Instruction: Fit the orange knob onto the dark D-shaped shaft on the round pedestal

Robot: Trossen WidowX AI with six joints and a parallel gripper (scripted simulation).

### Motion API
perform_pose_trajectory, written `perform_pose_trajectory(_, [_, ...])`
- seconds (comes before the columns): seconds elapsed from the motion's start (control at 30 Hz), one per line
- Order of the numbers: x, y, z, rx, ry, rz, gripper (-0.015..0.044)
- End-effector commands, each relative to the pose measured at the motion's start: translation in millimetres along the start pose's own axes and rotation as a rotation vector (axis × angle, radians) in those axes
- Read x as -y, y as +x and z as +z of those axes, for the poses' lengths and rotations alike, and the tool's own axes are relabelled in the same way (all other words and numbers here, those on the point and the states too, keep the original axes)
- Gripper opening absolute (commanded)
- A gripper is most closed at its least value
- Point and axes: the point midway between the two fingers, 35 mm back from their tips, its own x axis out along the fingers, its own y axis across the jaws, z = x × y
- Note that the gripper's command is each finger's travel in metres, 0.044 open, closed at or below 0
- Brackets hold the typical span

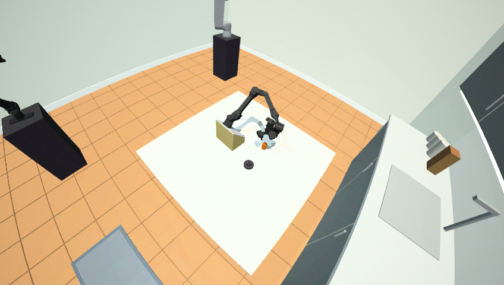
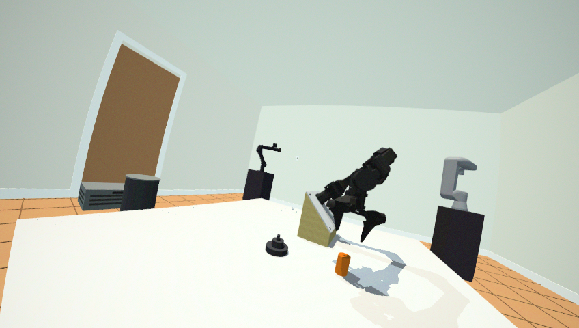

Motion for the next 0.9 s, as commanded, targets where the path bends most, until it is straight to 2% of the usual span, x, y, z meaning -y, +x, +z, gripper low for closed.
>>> perform_pose_trajectory(0.0, [-0.8,0.0,-0.7,-0.002,-0.405,0.008,0.044])
perform_pose_trajectory(0.4, [-0.8,0.0,-0.7,-0.002,-0.405,0.008,0.044])
perform_pose_trajectory(0.53, [-1.1,32.1,-0.8,-0.002,-0.405,0.009,0.044])
perform_pose_trajectory(0.77, [-1.2,36.1,-1.0,-0.002,-0.405,0.009,0.044])
perform_pose_trajectory(0.87, [-1.3,48.6,-1.2,-0.003,-0.405,0.01,0.044])
